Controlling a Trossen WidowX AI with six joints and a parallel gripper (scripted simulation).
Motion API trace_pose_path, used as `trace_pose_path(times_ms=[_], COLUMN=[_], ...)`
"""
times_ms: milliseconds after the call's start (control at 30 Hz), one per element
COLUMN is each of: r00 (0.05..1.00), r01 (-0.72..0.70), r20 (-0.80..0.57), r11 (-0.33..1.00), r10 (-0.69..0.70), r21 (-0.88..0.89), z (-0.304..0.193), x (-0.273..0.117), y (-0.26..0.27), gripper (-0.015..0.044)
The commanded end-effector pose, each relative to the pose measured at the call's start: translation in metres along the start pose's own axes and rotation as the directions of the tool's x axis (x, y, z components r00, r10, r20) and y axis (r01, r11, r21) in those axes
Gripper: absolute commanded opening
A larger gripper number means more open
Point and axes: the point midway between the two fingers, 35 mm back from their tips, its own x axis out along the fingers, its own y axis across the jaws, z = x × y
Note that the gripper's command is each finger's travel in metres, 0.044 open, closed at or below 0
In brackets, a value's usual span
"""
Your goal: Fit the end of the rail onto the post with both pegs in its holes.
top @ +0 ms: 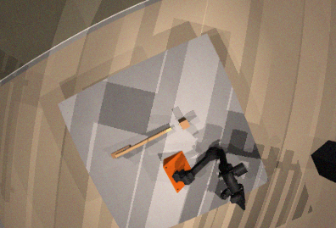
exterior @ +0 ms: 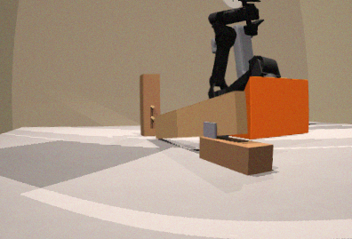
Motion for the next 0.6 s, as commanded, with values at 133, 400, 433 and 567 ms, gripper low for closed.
trace_pose_path(times_ms=[133, 400, 433, 567], r00=[0.992, 0.843, 0.809, 0.644], r01=[-0.118, -0.538, -0.587, -0.743], r20=[0.053, 0.273, 0.306, 0.438], r11=[0.987, 0.722, 0.661, 0.376], r10=[0.113, 0.463, 0.502, 0.627], r21=[0.113, 0.435, 0.467, 0.554], z=[0.017, 0.083, 0.092, 0.130], x=[0.002, -0.022, -0.029, -0.064], y=[0.031, 0.134, 0.147, 0.191], gripper=[0.0440, 0.0440, 0.0440, 0.0440])
